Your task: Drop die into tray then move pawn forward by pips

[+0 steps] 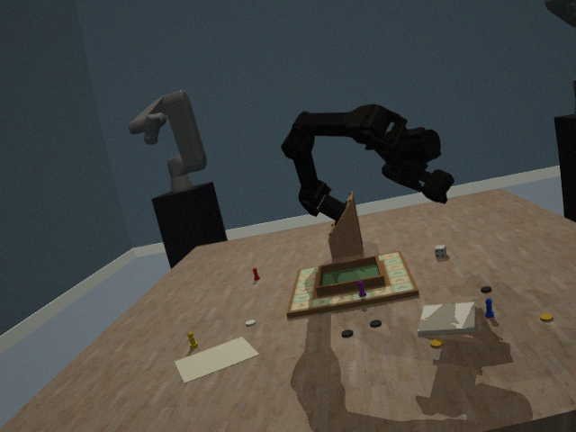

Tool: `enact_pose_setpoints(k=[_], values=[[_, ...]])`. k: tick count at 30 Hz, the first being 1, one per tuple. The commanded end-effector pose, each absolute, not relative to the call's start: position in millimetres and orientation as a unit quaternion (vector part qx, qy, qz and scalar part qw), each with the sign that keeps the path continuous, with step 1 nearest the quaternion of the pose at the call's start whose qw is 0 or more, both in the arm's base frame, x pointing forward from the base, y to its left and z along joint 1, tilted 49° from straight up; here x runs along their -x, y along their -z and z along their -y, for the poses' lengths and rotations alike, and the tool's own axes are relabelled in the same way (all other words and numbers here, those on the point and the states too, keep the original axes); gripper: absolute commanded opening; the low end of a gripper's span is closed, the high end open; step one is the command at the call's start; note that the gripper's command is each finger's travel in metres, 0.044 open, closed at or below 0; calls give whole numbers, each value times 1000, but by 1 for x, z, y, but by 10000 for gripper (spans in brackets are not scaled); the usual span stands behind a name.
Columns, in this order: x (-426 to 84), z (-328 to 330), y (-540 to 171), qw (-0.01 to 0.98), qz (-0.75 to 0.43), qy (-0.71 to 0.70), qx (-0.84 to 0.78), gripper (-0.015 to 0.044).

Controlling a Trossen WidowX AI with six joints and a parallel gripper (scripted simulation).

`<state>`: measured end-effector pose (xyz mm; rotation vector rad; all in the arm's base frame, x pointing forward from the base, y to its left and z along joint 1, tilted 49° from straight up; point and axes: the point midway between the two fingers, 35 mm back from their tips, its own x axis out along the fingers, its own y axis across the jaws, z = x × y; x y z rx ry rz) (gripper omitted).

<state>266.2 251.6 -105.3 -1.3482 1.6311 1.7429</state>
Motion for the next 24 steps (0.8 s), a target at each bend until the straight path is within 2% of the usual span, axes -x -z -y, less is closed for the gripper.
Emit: enact_pose_setpoints(k=[1, 5, 14, 20, 24], values=[[-266, -251, 106, 201, -588, -618, 482, 374], [-253, -246, 124, 254, -670, -504, 482, 275], [-218, -225, 164, 421, -774, -154, 447, 275], [-196, -207, 183, 543, -743, 75, 384, 275], [-188, -198, 190, 593, -707, 158, 352, 275]])
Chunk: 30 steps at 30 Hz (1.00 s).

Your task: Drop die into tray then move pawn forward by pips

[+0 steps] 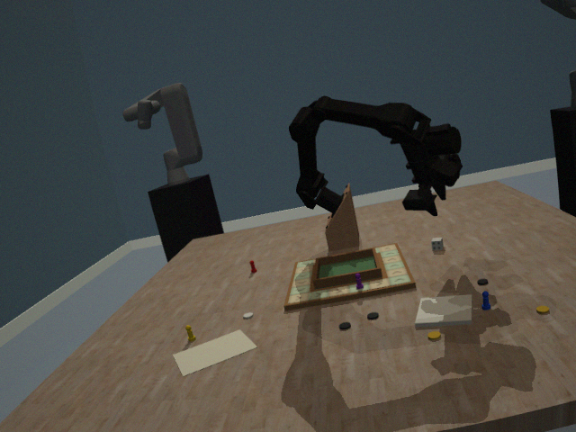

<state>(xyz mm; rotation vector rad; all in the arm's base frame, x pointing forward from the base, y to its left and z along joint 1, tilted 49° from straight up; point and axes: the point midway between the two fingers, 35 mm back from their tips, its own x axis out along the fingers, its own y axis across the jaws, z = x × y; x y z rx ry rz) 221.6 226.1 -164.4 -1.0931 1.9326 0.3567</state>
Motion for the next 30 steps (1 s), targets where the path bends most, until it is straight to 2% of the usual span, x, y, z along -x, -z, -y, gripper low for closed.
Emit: enact_pose_setpoints(k=[1, 12, 30], values=[[-186, -195, 192, 605, -697, 177, 341, 275], [-171, -174, 202, 719, -563, 353, 200, 275], [-173, -174, 202, 721, -561, 356, 197, 275]])
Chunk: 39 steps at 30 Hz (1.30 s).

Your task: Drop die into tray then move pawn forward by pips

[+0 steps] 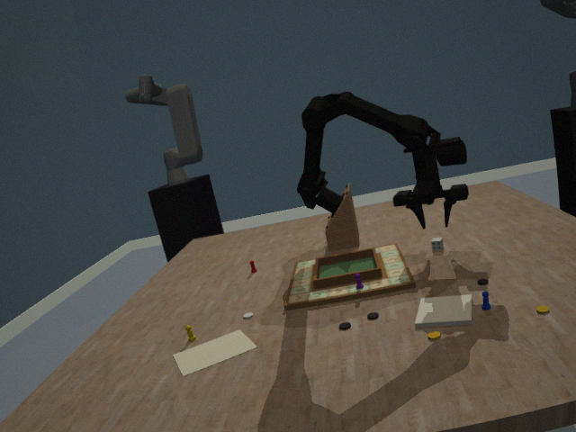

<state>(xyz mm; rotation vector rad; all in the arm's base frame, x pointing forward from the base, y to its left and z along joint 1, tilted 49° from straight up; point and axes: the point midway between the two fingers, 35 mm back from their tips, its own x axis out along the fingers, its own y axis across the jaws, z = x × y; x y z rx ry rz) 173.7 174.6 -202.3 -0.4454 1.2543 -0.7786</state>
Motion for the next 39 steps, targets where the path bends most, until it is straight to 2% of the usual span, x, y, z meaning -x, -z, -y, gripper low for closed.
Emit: enact_pose_setpoints(k=[1, 29, 35, 39], values=[[-174, -172, 204, 721, -561, 356, 197, 275], [-180, -138, 234, 721, -560, 357, 198, 275], [-180, -138, 234, 721, -560, 357, 198, 118], [-180, -138, 234, 721, -560, 357, 198, 91]])
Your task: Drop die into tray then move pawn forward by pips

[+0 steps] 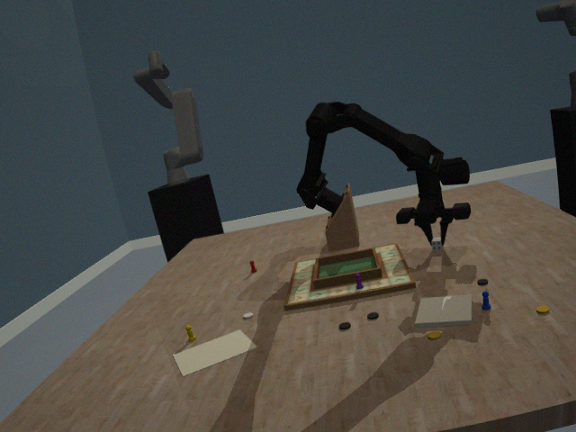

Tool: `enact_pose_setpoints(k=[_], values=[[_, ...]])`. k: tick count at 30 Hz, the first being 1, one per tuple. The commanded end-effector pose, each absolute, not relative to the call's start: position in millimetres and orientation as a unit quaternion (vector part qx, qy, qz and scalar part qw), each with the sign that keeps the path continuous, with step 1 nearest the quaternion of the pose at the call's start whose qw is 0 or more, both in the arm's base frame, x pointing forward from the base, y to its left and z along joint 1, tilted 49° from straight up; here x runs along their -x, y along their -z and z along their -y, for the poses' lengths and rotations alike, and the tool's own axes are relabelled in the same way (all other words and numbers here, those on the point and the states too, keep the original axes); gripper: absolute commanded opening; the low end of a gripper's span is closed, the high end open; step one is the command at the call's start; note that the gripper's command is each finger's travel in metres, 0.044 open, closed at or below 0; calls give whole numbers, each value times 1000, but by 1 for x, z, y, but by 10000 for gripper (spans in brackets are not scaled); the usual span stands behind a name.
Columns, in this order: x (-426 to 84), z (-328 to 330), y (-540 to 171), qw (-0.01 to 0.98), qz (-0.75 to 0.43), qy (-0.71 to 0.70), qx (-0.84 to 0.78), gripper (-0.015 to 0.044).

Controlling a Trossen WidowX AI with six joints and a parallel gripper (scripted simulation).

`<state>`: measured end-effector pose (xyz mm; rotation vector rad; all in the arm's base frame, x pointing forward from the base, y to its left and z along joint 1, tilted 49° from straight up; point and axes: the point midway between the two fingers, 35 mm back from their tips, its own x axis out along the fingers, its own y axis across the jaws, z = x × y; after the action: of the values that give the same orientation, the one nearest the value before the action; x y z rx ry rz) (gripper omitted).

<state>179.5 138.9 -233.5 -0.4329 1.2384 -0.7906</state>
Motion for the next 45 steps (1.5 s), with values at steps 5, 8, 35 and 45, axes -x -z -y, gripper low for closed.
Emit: enact_pose_setpoints(k=[5, 8, 35, 45], values=[[-180, -140, 233, 721, -560, 357, 198, 18], [-179, -157, 221, 721, -561, 356, 197, 0], [-185, -214, 129, 687, -610, 265, 294, 0], [-208, -196, 107, 642, -641, 176, 382, 0]])
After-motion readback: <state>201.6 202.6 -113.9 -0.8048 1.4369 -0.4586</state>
